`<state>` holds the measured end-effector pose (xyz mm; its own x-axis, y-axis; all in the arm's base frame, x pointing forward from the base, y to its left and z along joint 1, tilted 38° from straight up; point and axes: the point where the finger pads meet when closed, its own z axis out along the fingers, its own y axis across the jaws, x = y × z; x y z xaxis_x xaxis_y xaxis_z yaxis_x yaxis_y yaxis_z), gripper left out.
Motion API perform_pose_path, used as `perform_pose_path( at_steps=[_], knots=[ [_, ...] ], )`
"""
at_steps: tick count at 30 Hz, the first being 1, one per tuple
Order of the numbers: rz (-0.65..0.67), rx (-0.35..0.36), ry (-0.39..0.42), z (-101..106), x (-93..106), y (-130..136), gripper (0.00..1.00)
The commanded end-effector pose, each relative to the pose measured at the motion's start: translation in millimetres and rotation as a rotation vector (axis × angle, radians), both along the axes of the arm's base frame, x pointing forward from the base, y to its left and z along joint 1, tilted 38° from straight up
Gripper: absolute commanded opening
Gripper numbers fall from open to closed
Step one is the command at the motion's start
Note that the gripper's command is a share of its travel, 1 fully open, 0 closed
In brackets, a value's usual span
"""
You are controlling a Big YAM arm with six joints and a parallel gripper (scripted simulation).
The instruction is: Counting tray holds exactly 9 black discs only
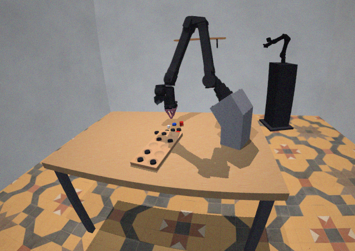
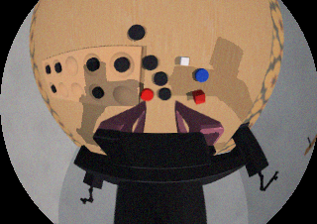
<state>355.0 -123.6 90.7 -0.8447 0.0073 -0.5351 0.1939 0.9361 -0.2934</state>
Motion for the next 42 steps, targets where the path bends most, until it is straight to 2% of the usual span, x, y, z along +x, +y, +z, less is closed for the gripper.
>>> perform_pose_path(
  at_steps=[1,14,42],
  knots=[
    [0.006,-0.013,-0.028,9,12.6,-6,0.44],
    [0.008,-0.014,-0.033,3,21.1,-10,0.44],
    [0.003,-0.013,-0.024,-33,38.5,-26,0.44]
  ],
)
